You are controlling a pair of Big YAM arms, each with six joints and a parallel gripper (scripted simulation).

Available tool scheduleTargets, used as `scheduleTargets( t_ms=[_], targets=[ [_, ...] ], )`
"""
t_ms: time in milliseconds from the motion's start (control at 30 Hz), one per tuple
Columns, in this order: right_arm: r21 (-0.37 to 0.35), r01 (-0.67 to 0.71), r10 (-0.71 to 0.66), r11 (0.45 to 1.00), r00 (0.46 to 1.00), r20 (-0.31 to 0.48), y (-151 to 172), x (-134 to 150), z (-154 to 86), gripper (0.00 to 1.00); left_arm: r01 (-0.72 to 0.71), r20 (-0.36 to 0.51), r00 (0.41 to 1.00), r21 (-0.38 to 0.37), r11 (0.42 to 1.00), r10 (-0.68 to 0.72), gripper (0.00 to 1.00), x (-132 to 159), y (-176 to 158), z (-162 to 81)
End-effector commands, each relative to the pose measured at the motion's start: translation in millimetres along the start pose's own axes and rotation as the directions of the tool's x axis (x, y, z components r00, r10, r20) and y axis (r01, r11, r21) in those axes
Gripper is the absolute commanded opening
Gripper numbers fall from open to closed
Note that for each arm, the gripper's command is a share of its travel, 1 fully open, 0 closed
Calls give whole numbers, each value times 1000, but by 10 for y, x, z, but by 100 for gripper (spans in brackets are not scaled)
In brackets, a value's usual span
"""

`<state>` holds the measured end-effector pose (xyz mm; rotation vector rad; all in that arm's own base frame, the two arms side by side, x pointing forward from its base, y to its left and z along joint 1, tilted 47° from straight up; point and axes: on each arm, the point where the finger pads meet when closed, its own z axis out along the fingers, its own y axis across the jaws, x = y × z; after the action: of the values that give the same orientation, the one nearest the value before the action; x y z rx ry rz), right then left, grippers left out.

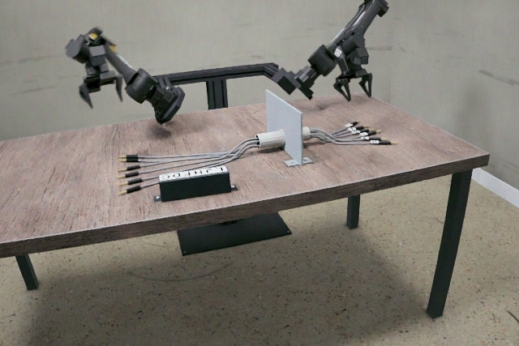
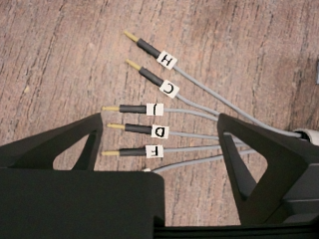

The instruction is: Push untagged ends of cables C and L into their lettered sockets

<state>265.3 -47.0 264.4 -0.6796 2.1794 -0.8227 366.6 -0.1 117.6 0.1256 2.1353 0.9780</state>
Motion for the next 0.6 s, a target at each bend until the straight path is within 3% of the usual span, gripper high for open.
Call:
scheduleTargets(
  t_ms=[0,267,567],
  targets=[
    [-34,-13,11,999,999,-49,199,-278,75,100,13,5,1000,-4,1000,-13,100,-28,21,5],
    [-69,71,-78,995,992,-100,492,-511,219,100,13,5,1000,-4,1000,-13,100,-28,21,5],
    [-66,86,-92,994,991,-99,475,-524,211,100,13,5,1000,-4,1000,-13,100,-28,21,5]
  ],
)
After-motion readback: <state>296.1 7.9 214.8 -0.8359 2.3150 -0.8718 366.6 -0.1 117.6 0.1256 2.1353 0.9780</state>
